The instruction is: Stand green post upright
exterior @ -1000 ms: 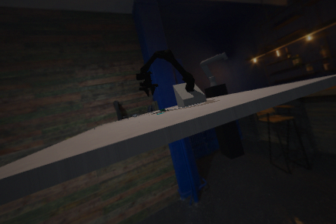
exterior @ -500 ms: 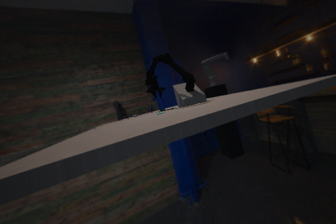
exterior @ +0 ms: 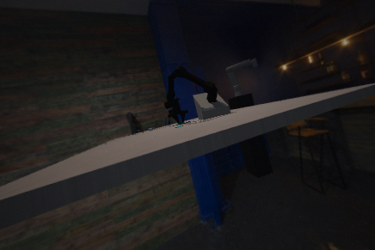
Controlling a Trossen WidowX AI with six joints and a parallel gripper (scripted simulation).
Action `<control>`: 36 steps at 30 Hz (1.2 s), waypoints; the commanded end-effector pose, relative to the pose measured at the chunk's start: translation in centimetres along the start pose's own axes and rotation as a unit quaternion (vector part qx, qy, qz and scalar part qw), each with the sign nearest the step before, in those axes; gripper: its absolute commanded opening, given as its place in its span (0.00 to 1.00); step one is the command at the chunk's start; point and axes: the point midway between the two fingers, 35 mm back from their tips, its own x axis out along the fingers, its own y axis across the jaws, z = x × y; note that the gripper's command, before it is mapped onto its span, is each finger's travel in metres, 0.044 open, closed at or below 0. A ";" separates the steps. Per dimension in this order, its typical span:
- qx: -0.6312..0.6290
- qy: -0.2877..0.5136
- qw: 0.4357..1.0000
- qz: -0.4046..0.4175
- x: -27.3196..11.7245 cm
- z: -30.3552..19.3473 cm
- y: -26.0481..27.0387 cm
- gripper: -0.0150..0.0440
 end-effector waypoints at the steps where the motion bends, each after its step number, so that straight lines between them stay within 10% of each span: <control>1: 0.000 -0.010 1.000 0.010 -0.1 0.4 0.3 0.65; 10: 0.000 -0.010 1.000 0.010 -0.1 0.4 0.3 0.29; 36: 0.001 -0.014 1.000 0.009 -6.7 0.9 0.5 0.29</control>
